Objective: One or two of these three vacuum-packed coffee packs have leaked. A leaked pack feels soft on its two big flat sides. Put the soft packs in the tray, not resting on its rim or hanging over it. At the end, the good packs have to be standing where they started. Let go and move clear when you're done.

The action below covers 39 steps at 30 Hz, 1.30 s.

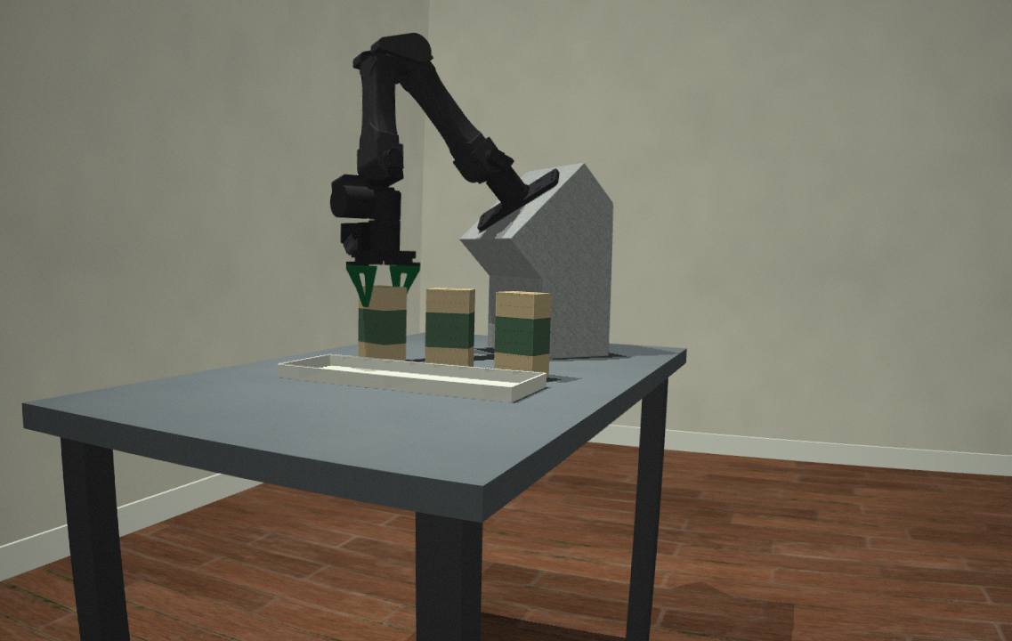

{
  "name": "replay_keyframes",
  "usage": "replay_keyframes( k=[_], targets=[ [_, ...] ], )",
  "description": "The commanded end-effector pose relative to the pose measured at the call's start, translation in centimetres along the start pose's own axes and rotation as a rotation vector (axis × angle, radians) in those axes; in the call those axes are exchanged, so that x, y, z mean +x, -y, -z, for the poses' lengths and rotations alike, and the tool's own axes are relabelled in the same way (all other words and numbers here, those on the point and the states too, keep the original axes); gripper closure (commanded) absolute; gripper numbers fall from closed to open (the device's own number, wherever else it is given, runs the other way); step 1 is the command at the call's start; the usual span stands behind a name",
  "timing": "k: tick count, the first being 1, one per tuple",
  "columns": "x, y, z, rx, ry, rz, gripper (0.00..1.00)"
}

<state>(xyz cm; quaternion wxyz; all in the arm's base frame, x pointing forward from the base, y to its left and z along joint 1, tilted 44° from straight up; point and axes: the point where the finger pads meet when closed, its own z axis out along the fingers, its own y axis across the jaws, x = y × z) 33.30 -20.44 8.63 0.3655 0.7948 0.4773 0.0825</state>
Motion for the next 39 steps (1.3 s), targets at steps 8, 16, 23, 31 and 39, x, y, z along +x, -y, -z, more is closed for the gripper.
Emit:
replay_keyframes(
  k=[8, 16, 23, 31, 39],
  targets=[
    [-0.23, -0.69, -0.06, -0.008, 0.005, -0.001, 0.21],
    [-0.23, -0.69, -0.06, -0.008, 0.005, -0.001, 0.74],
    [-0.26, -0.66, 0.02, -0.007, 0.006, -0.001, 0.74],
    [-0.26, -0.66, 0.02, -0.007, 0.006, -0.001, 0.74],
    [-0.26, -0.66, 0.02, -0.007, 0.006, -0.001, 0.74]
  ],
)
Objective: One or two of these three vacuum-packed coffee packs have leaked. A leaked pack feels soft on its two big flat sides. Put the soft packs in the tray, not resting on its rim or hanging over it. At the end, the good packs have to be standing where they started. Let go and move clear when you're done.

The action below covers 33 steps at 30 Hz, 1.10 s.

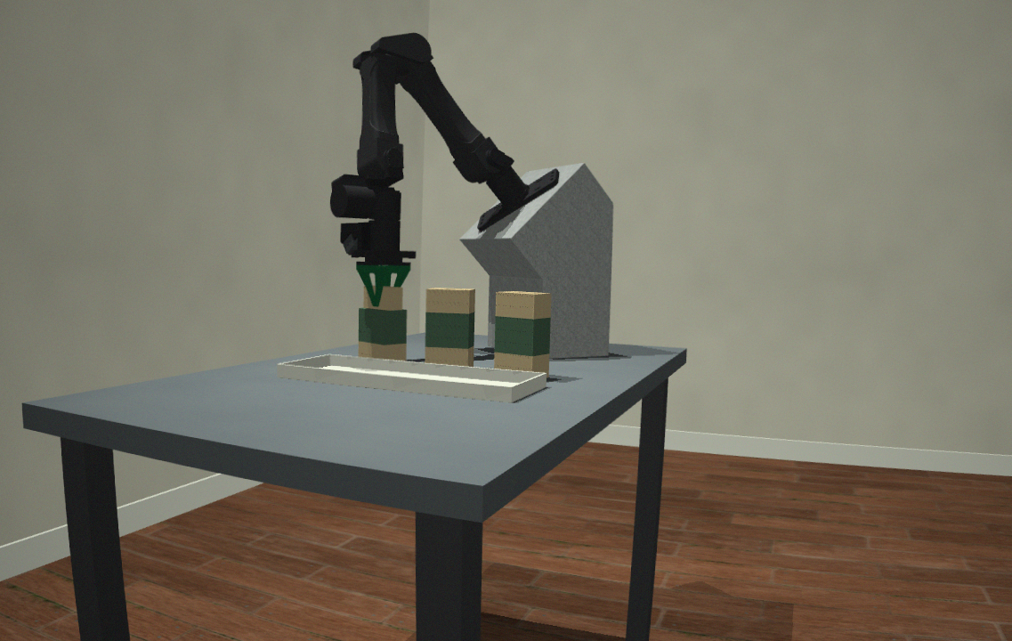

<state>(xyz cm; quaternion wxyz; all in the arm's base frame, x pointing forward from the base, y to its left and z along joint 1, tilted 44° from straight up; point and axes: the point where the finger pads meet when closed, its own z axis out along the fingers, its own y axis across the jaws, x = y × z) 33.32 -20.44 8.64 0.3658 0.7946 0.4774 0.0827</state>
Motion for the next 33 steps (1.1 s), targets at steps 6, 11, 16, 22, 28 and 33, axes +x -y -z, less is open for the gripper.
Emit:
replay_keyframes(
  k=[6, 11, 16, 22, 28, 33],
  targets=[
    [-0.3, -0.6, 0.0, -0.006, 0.006, -0.001, 0.74],
    [-0.3, -0.6, 0.0, -0.006, 0.006, -0.001, 0.74],
    [-0.3, -0.6, 0.0, -0.006, 0.006, -0.001, 0.74],
    [-0.3, -0.6, 0.0, -0.006, 0.006, -0.001, 0.74],
    [-0.3, -0.7, 0.1, -0.007, 0.006, -0.001, 0.74],
    [0.1, -0.6, 1.2, -0.017, 0.001, -0.001, 0.74]
  ],
)
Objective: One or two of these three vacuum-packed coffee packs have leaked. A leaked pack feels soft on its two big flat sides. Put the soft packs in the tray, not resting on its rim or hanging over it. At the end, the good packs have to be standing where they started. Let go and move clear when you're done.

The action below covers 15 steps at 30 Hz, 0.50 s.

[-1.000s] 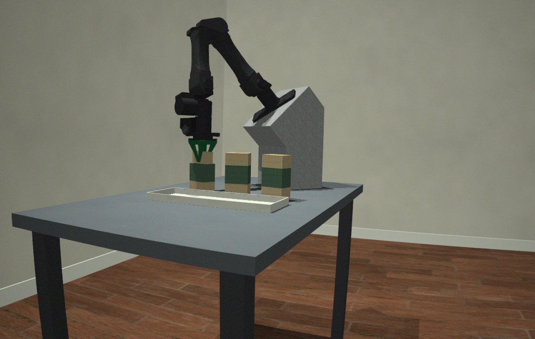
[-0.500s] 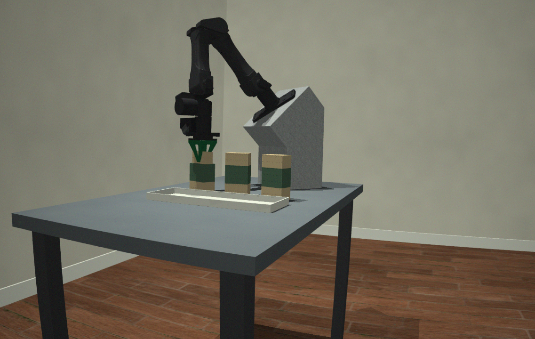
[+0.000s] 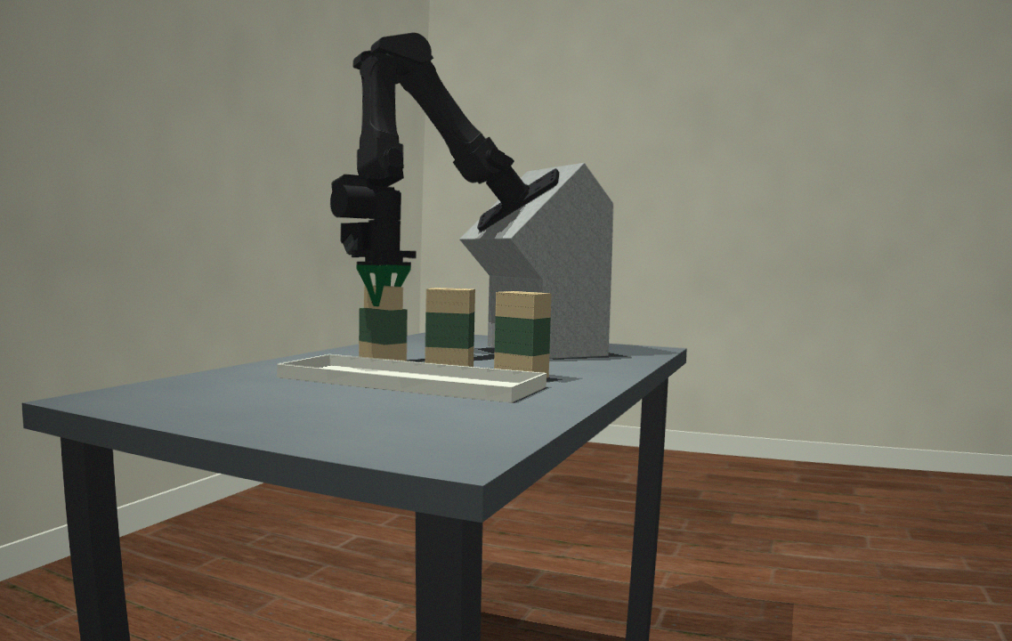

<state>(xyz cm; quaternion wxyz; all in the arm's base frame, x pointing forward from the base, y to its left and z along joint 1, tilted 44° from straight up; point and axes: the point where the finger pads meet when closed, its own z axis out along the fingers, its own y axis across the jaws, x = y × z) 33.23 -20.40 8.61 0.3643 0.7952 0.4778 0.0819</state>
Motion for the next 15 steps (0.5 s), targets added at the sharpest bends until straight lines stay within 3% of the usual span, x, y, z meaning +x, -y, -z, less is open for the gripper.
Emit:
replay_keyframes(
  k=[1, 9, 15],
  targets=[
    [0.1, -0.5, 1.4, -0.017, 0.001, -0.001, 0.74],
    [0.1, 0.2, 3.1, -0.003, 0.001, 0.002, 0.74],
    [0.0, -1.4, 5.6, -0.038, 0.001, -0.008, 0.74]
  ],
)
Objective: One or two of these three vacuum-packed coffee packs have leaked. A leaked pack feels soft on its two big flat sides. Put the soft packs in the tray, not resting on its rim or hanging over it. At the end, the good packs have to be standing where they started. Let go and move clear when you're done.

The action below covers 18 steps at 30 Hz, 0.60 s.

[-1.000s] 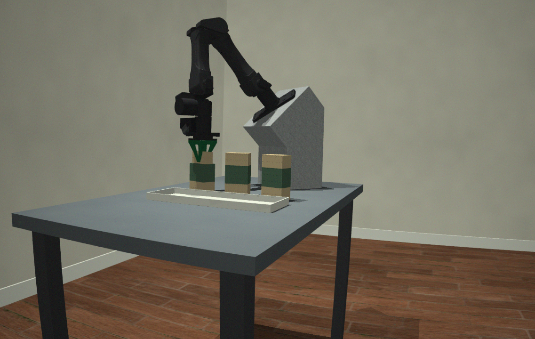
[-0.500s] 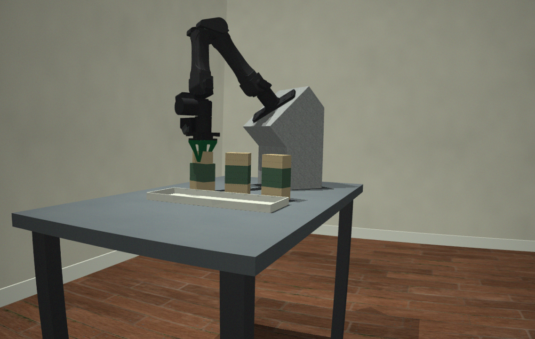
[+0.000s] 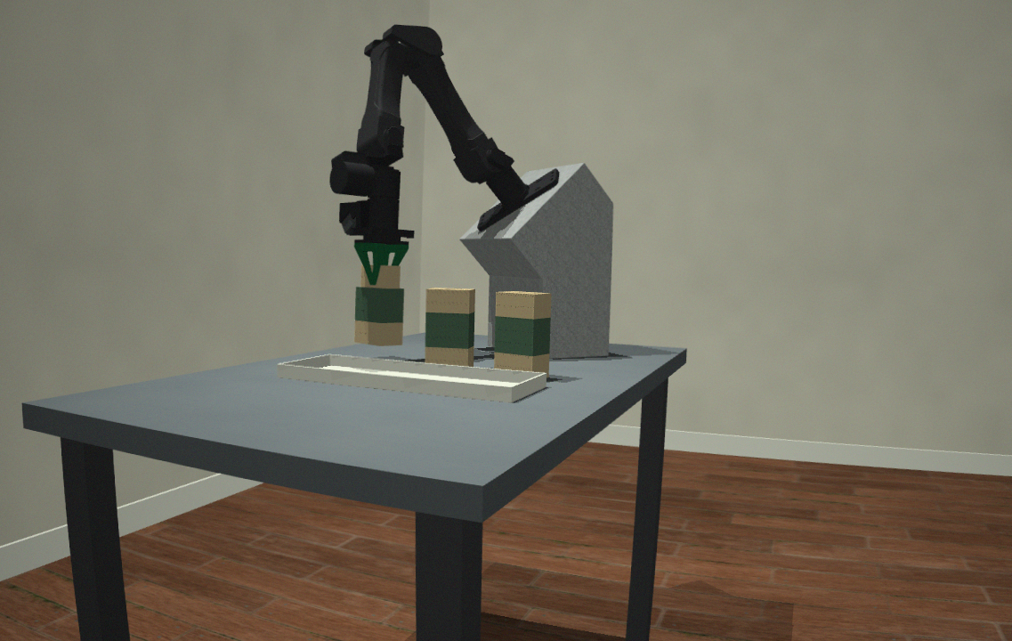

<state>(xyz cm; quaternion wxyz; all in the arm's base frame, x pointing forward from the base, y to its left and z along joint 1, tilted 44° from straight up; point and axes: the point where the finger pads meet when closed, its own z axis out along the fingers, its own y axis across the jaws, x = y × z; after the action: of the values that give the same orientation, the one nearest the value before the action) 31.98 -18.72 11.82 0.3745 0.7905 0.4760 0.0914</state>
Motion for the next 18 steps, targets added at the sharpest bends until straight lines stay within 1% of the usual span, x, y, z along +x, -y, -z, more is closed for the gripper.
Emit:
replay_keyframes(
  k=[1, 4, 18],
  targets=[
    [-0.05, -0.71, 2.04, -0.009, 0.006, -0.004, 0.74],
    [-0.05, -0.71, 2.52, -0.009, 0.006, -0.004, 0.74],
    [-0.05, -0.71, 2.66, -0.009, 0.005, -0.002, 0.74]
  ],
)
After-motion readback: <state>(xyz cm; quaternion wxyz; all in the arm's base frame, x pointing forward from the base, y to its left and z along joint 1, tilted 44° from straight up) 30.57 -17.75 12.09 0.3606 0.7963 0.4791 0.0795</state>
